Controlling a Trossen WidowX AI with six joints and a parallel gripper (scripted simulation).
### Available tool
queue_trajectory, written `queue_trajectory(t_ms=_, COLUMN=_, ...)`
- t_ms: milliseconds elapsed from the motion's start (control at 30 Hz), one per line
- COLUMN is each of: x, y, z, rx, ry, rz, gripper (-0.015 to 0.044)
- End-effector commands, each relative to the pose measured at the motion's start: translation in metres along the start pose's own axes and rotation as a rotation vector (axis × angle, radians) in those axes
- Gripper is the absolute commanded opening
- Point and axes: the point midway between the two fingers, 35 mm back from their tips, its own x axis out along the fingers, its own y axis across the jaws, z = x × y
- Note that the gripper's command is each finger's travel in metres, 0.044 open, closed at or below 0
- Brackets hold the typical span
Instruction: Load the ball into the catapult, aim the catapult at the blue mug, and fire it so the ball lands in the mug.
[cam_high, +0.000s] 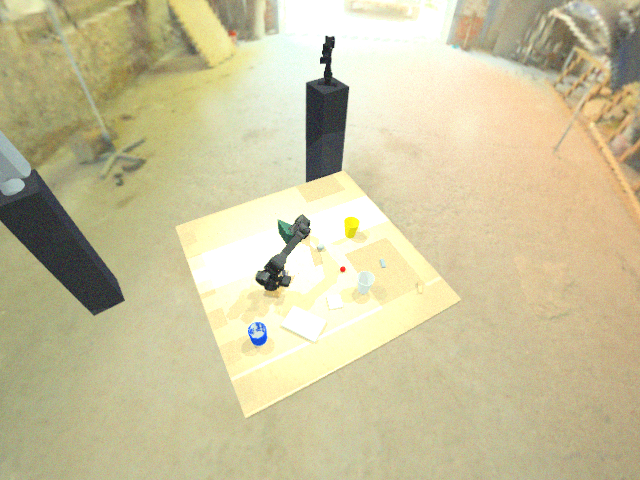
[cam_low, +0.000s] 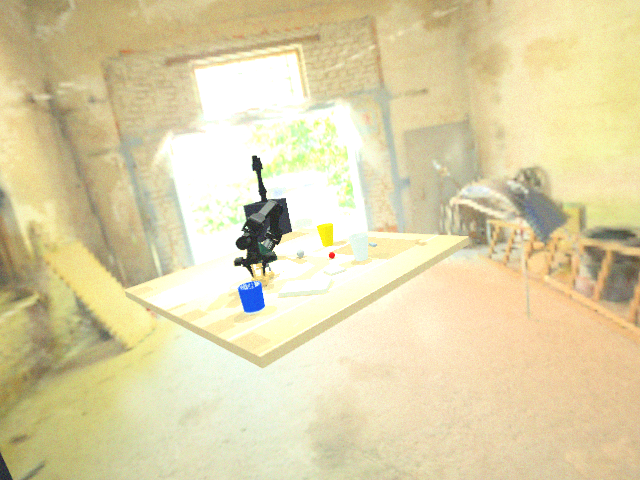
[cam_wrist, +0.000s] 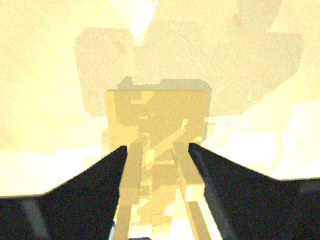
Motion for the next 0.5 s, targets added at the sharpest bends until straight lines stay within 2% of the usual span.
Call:
queue_trajectory(t_ms=0, x=0.0044, y=0.0002, z=0.0003, rx=0.006, ry=-0.007, rz=0.006, gripper=0.0000)
queue_trajectory(t_ms=233, x=0.0033, y=0.0000, z=-0.0002, rx=0.000, ry=0.000, rz=0.000, gripper=0.0000)
queue_trajectory(t_ms=467, x=0.0033, y=0.0000, z=-0.0002, rx=0.000, ry=0.000, rz=0.000, gripper=0.0184)
